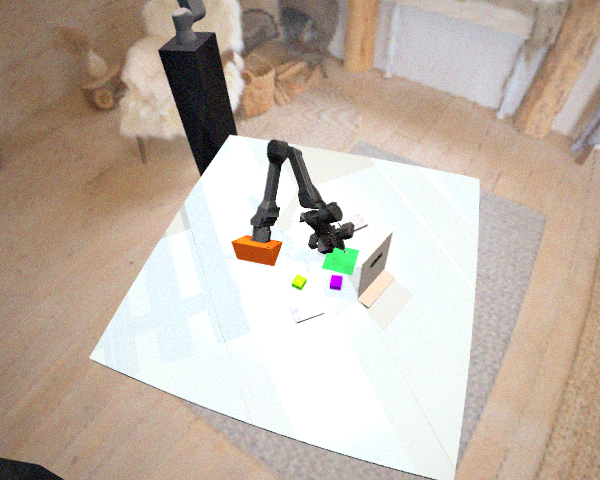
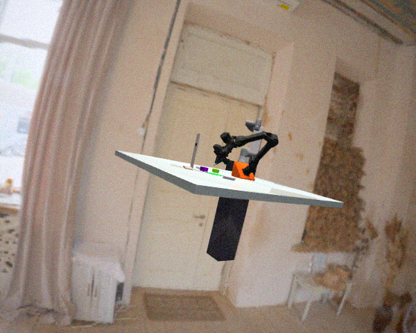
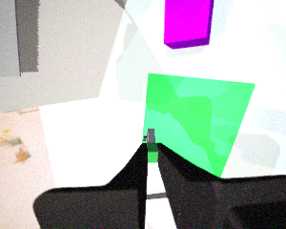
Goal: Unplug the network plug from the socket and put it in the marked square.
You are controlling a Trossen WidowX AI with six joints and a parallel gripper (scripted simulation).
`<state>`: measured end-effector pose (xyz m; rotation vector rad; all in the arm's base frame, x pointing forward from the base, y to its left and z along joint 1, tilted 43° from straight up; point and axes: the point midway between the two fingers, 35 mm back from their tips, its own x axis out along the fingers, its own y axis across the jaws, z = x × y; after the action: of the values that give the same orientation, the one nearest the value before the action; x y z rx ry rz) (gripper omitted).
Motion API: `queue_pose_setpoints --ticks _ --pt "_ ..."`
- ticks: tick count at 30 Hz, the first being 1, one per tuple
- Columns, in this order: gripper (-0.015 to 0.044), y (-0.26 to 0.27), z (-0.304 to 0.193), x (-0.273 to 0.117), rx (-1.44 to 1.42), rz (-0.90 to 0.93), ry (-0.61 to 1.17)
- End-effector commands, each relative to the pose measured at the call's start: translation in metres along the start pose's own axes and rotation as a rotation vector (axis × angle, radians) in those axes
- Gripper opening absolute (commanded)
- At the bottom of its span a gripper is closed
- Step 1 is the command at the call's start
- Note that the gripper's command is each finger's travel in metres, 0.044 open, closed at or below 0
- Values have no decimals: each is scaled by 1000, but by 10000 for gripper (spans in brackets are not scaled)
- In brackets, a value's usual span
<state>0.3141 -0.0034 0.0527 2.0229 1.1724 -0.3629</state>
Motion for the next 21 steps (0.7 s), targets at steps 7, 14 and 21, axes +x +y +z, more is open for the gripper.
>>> queue_pose_setpoints --ticks 7,14,21 --pt "0 -11 2 13 10 -9 -3" --pt "0 -16 2 21 11 -8 -4" --pt "0 -22 2 29 11 -7 -4"
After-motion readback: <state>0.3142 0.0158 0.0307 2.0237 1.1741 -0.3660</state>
